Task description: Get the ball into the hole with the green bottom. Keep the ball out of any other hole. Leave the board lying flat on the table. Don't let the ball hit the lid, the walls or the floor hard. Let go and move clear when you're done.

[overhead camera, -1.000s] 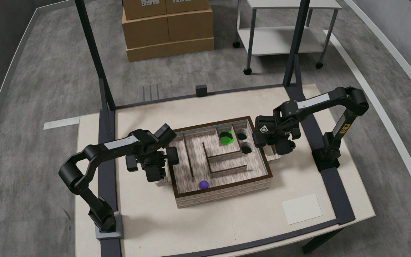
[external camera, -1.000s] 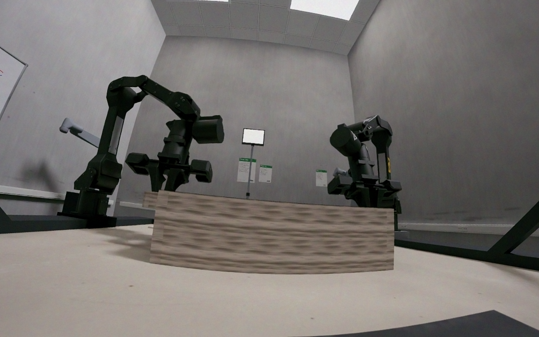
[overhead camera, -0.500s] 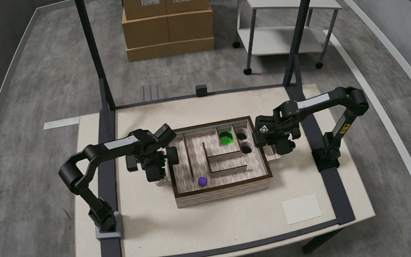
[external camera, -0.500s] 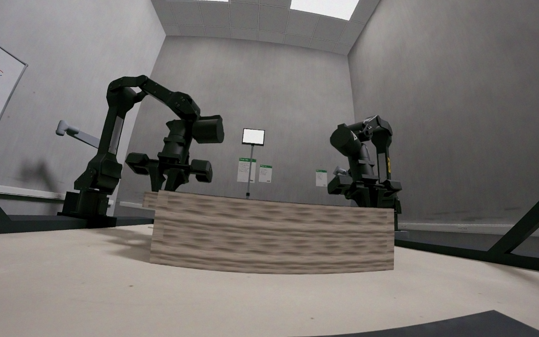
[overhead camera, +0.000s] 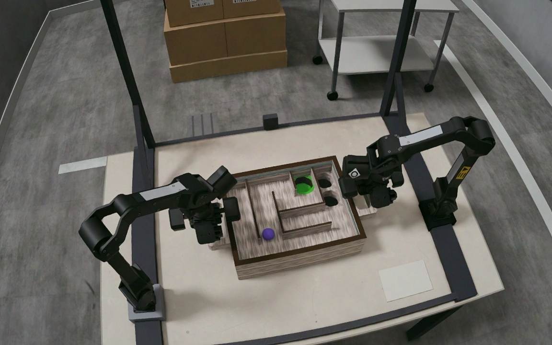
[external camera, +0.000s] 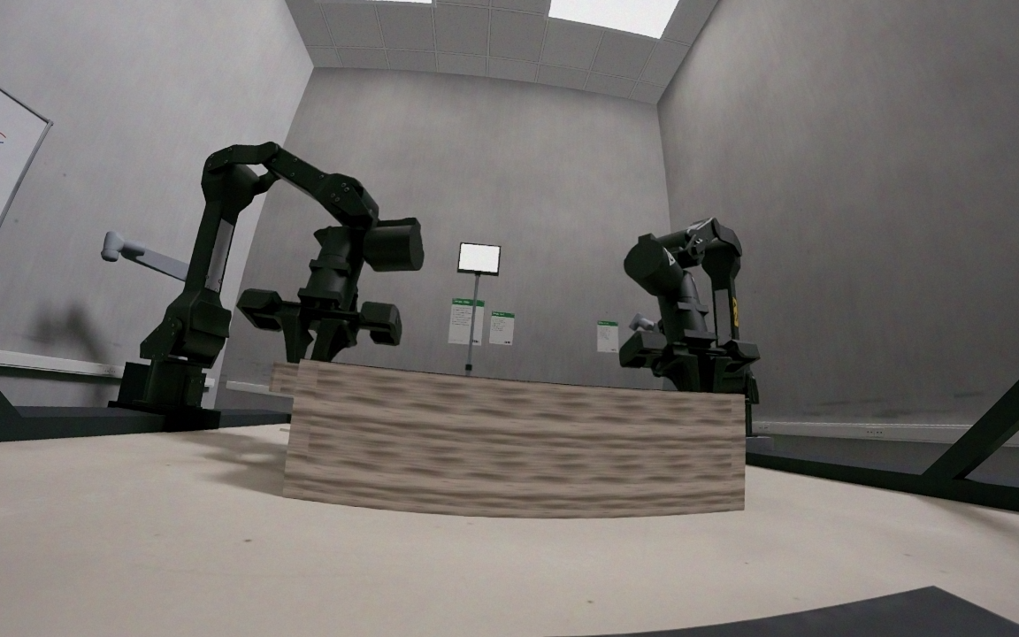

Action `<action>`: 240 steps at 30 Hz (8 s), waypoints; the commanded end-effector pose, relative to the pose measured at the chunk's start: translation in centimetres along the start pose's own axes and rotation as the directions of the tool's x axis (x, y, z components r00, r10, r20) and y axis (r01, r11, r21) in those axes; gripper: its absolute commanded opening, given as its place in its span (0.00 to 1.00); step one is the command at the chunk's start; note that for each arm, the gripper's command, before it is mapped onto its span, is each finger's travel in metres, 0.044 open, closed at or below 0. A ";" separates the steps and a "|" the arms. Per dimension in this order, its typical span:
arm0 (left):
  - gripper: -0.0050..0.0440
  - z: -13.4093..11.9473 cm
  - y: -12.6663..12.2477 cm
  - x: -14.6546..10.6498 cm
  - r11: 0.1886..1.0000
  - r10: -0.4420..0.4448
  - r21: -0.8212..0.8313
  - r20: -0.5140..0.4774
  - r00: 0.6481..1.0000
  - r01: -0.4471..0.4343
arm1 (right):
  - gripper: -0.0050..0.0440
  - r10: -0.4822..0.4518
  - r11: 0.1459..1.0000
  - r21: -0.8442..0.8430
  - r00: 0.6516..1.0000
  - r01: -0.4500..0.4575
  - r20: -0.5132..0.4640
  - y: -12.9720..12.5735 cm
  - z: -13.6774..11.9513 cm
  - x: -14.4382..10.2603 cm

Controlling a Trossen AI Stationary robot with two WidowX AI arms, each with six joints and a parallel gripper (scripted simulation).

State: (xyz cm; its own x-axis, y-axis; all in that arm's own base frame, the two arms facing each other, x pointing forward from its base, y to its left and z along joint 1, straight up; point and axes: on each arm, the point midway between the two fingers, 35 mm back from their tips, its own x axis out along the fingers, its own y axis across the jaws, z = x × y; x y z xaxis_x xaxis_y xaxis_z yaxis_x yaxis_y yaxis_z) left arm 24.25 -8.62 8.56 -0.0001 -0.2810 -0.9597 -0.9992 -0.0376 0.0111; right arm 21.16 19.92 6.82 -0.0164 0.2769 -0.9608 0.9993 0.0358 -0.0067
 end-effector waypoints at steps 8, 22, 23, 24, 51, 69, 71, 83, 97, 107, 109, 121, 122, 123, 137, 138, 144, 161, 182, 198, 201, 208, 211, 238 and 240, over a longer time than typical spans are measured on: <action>0.00 -1.0 -0.4 -3.4 0.998 -0.060 0.023 -0.090 0.994 0.062 | 0.00 0.031 0.999 -0.012 0.994 -0.032 -0.100 0.5 -1.6 -4.0; 0.00 -1.2 -0.4 -3.6 0.998 -0.061 0.029 -0.108 0.992 0.064 | 0.00 0.027 1.000 -0.013 0.993 -0.029 -0.119 0.3 -1.7 -4.2; 0.00 -1.2 -0.4 -3.5 0.997 -0.063 0.030 -0.109 0.992 0.066 | 0.00 0.027 1.000 -0.013 0.993 -0.029 -0.119 0.3 -1.7 -4.2; 0.00 -1.3 -0.4 -3.6 0.998 -0.059 0.024 -0.082 0.995 0.061 | 0.00 0.036 0.999 -0.014 0.995 -0.038 -0.094 0.4 -1.8 -4.0; 0.00 -1.6 -0.1 -3.1 0.998 -0.054 0.024 -0.020 0.998 0.054 | 0.00 0.028 0.999 -0.014 0.999 -0.029 -0.035 0.1 -1.9 -3.7; 0.00 -1.6 -0.2 -3.5 0.998 -0.058 0.026 -0.056 0.997 0.059 | 0.00 0.040 0.999 -0.019 0.996 -0.041 -0.076 0.2 -1.9 -3.8; 0.00 -1.8 -0.2 -3.5 0.998 -0.059 0.025 -0.021 0.998 0.060 | 0.00 0.031 0.999 -0.014 0.999 -0.032 -0.033 0.2 -2.1 -3.2; 0.00 -1.6 -0.3 -3.6 0.998 -0.056 0.027 -0.054 0.997 0.057 | 0.00 0.030 0.999 -0.018 0.997 -0.032 -0.067 -0.1 -1.5 -3.4; 0.00 -1.7 -0.1 -3.4 0.998 -0.063 0.029 -0.029 0.998 0.064 | 0.00 0.026 1.000 -0.016 0.999 -0.027 -0.047 0.2 -2.1 -3.6; 0.00 -1.8 -0.2 -3.7 0.998 -0.050 0.030 -0.034 0.998 0.051 | 0.00 0.035 0.999 -0.019 0.998 -0.036 -0.049 -0.2 -1.8 -3.2; 0.00 -1.8 -0.2 -3.6 0.998 -0.050 0.034 -0.039 0.998 0.051 | 0.00 0.032 0.999 -0.018 0.998 -0.033 -0.053 -0.3 -1.7 -3.2; 0.00 -1.8 -0.2 -3.6 0.998 -0.051 0.034 -0.047 0.998 0.053 | 0.00 0.038 0.999 -0.022 0.997 -0.040 -0.070 0.1 -1.9 -3.8; 0.00 -1.1 0.3 -2.7 0.999 -0.046 0.026 -0.063 0.997 0.048 | 0.00 0.026 0.999 -0.019 0.996 -0.027 -0.091 0.2 -1.8 -4.2; 0.00 -1.1 0.3 -2.8 0.999 -0.042 0.025 -0.071 0.997 0.044 | 0.00 0.029 0.999 -0.019 0.995 -0.031 -0.098 0.2 -1.7 -4.1; 0.00 -1.8 -0.1 -3.3 0.997 -0.064 0.038 -0.027 0.998 0.065 | 0.00 0.025 0.999 -0.018 0.998 -0.026 -0.050 0.1 -2.2 -4.0; 0.00 -1.7 -0.2 -3.6 0.998 -0.058 0.031 -0.032 0.998 0.059 | 0.00 0.020 1.000 -0.016 0.999 -0.021 -0.044 -0.3 -1.7 -3.2; 0.00 -1.8 -0.3 -3.7 0.998 -0.044 0.033 -0.048 0.998 0.045 | 0.00 0.032 0.999 -0.020 0.997 -0.033 -0.065 -0.3 -1.7 -3.3; 0.00 -1.3 0.3 -2.7 0.998 -0.050 0.028 -0.023 0.998 0.051 | 0.00 0.013 1.000 -0.016 0.999 -0.014 -0.053 0.2 -2.1 -3.8; 0.00 -1.8 -0.3 -3.6 0.999 -0.039 0.025 -0.026 0.999 0.040 | 0.00 0.047 0.999 -0.024 0.997 -0.048 -0.053 -0.1 -2.1 -3.5; 0.00 -1.1 0.4 -2.0 0.994 -0.097 0.047 -0.054 0.994 0.099 | 0.00 -0.022 1.000 -0.009 0.997 0.022 -0.071 0.3 -2.2 -4.8; 0.00 -1.5 -0.2 -2.8 0.997 -0.061 0.037 -0.046 0.997 0.063 | 0.00 0.003 1.000 -0.012 0.998 -0.003 -0.056 -0.3 -1.6 -3.6; 0.00 -1.6 -0.5 -3.8 0.999 -0.028 0.023 -0.040 0.999 0.029 | 0.00 0.042 0.999 -0.022 0.998 -0.043 -0.053 -0.6 -1.5 -2.8; 0.00 -1.8 -0.5 -4.3 1.000 -0.007 0.019 -0.046 0.999 0.007 | 0.00 0.062 0.998 -0.027 0.996 -0.064 -0.062 -0.6 -1.3 -2.4; 0.00 -1.3 0.2 -2.2 0.993 -0.107 0.046 -0.046 0.993 0.109 | 0.00 -0.020 1.000 -0.010 0.998 0.020 -0.067 0.4 -2.4 -5.0; 0.00 -1.3 0.1 -2.3 0.993 -0.108 0.046 -0.046 0.993 0.110 | 0.00 -0.020 1.000 -0.009 0.998 0.019 -0.066 0.4 -2.4 -5.0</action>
State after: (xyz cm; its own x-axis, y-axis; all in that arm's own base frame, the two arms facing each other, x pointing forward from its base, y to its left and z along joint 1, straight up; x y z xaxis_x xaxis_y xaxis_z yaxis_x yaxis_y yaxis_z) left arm 23.83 -8.69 9.35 0.0651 -0.2921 -0.9542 -0.9978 -0.0333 -0.0579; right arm 21.58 19.98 10.25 -0.0637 0.2892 -0.9551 0.9978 0.0356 -0.0558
